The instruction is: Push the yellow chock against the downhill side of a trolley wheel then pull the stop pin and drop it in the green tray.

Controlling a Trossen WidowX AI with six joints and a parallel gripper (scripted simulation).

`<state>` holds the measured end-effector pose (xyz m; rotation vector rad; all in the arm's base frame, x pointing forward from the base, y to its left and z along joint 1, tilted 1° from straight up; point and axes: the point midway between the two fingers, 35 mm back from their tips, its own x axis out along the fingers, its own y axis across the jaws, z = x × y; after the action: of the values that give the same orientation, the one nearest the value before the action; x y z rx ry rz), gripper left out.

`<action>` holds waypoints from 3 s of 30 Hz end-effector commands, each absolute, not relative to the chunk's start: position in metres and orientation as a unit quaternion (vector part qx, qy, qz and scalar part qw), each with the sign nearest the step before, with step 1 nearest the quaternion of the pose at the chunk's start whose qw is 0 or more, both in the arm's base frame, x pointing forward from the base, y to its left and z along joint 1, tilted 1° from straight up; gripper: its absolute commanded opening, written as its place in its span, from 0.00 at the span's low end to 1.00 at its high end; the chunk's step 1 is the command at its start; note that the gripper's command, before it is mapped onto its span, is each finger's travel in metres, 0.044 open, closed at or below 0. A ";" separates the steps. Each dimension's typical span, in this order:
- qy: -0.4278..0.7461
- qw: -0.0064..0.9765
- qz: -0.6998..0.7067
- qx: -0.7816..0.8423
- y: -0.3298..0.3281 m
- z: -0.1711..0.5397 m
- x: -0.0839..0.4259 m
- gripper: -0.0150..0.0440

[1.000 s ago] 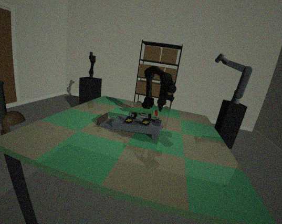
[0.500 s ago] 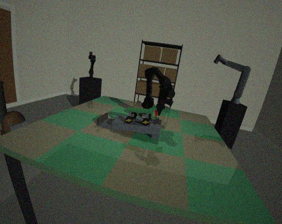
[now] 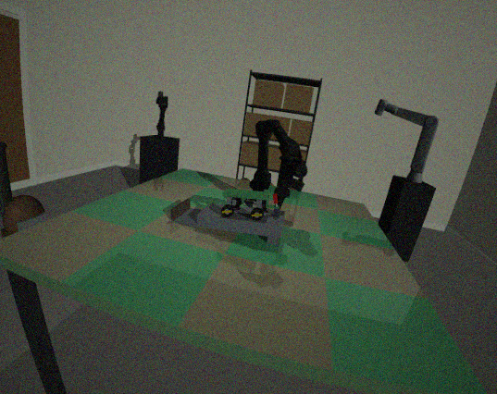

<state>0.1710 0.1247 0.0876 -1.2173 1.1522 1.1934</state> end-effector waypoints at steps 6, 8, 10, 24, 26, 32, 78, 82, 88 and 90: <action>0.482 0.512 0.500 -0.505 0.125 0.071 0.170 0.58; 0.482 0.512 0.500 -0.505 0.125 0.068 0.170 0.58; 0.482 0.512 0.500 -0.505 0.125 0.065 0.170 0.58; 0.482 0.512 0.500 -0.505 0.125 0.055 0.170 0.58; 0.482 0.512 0.500 -0.505 0.125 0.052 0.170 0.58; 0.482 0.512 0.500 -0.505 0.125 0.043 0.170 0.58; 0.482 0.512 0.500 -0.505 0.119 0.117 0.165 0.25; 0.482 0.512 0.500 -0.505 0.118 0.129 0.165 0.25; 0.482 0.512 0.500 -0.505 0.119 0.147 0.165 0.25; 0.482 0.512 0.500 -0.505 0.119 0.153 0.165 0.25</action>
<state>0.1646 0.1174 0.1421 -1.2180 1.1705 1.1985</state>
